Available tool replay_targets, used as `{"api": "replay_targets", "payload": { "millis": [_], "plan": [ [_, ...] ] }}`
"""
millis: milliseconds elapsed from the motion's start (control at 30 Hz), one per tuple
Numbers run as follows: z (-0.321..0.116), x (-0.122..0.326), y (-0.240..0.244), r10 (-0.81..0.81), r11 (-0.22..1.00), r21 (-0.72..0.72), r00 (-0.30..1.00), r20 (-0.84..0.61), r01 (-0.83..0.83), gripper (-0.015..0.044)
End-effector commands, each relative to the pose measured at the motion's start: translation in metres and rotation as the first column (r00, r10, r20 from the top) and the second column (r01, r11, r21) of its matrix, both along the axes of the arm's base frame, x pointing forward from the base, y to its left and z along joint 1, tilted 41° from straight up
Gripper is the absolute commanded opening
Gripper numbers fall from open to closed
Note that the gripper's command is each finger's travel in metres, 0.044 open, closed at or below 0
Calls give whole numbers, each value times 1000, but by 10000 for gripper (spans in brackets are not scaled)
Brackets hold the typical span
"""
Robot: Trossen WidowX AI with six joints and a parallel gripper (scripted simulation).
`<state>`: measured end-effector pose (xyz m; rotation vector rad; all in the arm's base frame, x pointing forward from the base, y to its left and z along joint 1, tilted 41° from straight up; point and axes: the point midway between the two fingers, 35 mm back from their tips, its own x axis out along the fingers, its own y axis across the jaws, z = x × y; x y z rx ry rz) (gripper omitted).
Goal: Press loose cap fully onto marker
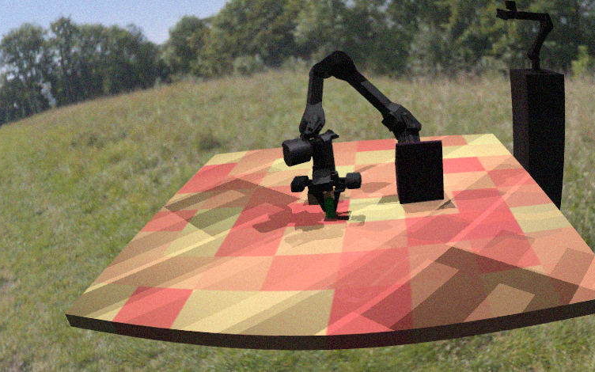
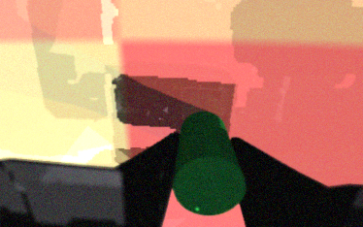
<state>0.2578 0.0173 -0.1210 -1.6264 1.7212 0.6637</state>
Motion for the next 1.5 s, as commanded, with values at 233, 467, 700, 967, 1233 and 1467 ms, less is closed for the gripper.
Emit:
{"api": "replay_targets", "payload": {
  "millis": [233,467,700,967,1233,1467],
  "plan": [
    [20,2,19,4,1000,-3,1000,0,-4,0],
    [37,1,33,4,1000,-3,1000,0,-4,0],
    [46,1,40,4,1000,-3,1000,-1,-4,0],
    [71,12,30,5,1000,0,1000,-1,-5,0],
    [100,22,16,5,1000,0,1000,-1,-5,0],
    [126,27,3,5,1000,-1,1000,-1,-5,0]
  ]
}}
